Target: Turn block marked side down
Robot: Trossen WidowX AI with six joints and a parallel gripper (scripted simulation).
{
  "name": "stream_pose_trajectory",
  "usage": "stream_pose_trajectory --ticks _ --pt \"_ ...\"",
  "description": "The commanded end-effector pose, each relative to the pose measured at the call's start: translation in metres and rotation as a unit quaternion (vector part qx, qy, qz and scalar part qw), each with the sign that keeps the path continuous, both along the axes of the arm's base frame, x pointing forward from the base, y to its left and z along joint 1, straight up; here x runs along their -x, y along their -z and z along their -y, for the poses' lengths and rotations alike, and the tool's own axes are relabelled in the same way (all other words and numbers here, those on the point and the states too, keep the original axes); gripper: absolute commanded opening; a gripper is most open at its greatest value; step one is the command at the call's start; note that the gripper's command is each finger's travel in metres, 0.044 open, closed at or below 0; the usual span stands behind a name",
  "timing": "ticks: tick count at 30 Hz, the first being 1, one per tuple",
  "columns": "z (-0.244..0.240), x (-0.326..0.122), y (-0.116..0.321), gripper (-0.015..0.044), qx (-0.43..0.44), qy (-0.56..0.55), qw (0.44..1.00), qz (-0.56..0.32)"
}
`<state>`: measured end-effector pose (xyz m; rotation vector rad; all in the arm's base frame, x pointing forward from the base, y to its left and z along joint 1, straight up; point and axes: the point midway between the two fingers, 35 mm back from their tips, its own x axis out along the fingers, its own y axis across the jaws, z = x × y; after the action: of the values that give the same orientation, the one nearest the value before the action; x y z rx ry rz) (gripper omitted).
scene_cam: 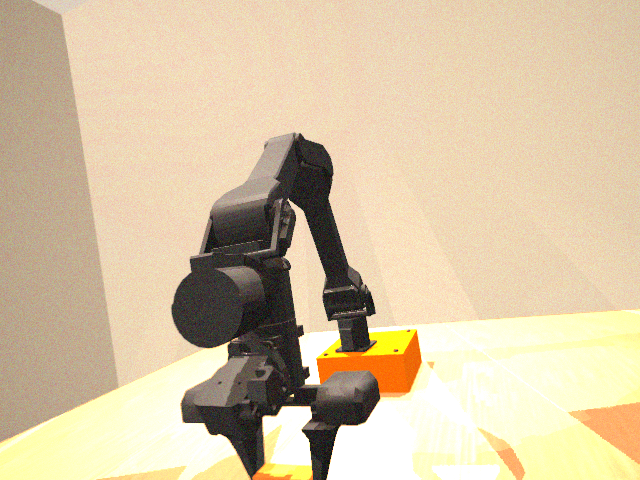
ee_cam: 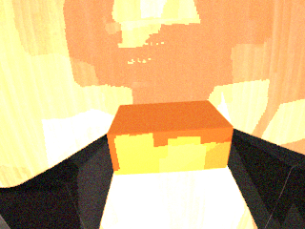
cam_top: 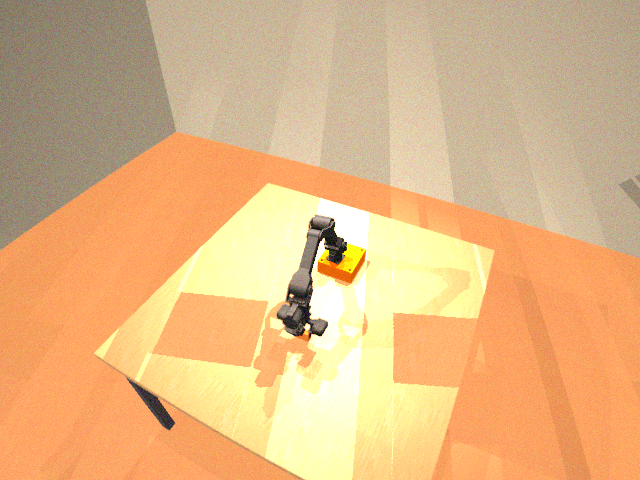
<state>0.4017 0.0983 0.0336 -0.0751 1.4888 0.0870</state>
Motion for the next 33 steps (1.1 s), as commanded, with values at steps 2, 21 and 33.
stream_pose_trajectory --ticks 2,21,33 --pt "0.0 -0.001 0.004 0.0 -0.001 -0.003 1.0 0.027" --pt "-0.001 -0.002 0.014 0.0 -0.013 -0.004 0.987 0.159" --pt "0.0 0.005 0.014 0.0 -0.023 -0.002 0.97 0.241"
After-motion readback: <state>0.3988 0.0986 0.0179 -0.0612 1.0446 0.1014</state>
